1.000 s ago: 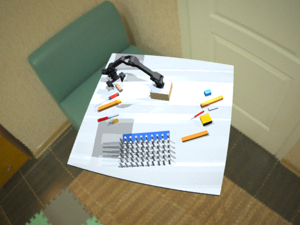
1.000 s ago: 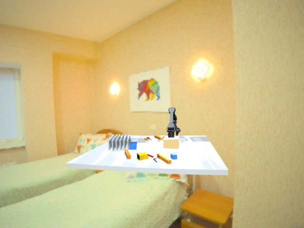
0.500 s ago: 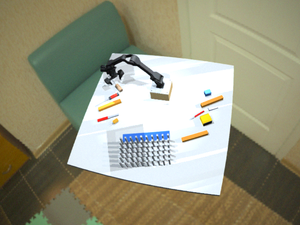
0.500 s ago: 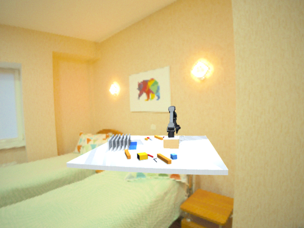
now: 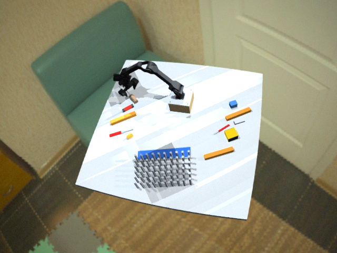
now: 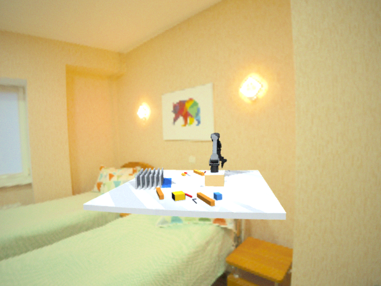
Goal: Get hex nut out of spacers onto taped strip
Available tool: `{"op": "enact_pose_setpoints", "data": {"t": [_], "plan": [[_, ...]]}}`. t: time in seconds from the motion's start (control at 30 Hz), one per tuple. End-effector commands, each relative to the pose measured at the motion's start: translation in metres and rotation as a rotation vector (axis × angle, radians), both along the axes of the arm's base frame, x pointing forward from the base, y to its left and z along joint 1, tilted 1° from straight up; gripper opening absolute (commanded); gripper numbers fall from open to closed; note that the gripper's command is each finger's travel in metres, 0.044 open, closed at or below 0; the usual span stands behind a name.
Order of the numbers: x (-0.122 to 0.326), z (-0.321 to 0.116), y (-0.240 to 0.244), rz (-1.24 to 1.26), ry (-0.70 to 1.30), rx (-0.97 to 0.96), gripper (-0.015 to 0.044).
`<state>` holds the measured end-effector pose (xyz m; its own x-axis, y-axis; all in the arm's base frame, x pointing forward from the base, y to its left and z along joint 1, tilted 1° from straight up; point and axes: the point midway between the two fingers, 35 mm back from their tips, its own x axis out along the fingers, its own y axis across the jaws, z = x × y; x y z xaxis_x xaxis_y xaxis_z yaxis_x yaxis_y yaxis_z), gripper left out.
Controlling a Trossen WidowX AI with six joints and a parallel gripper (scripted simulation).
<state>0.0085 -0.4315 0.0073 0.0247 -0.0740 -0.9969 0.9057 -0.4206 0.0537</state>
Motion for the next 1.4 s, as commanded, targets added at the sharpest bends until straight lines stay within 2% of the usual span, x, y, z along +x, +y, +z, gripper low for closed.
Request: {"op": "enact_pose_setpoints", "data": {"t": [0.0, 0.27, 0.57, 0.97, 1.37], "plan": [[0.003, 0.003, 0.002, 0.314, 0.045, -0.059, 0.0440], [0.009, 0.003, 0.009, 1.099, 0.208, -0.166, 0.0440], [0.015, 0.005, 0.021, 1.949, 0.487, -0.202, 0.0440], [0.020, 0.009, 0.036, 2.680, 0.816, -0.098, 0.0440], [0.020, 0.009, 0.037, 2.733, 0.841, -0.082, 0.0440]]}}
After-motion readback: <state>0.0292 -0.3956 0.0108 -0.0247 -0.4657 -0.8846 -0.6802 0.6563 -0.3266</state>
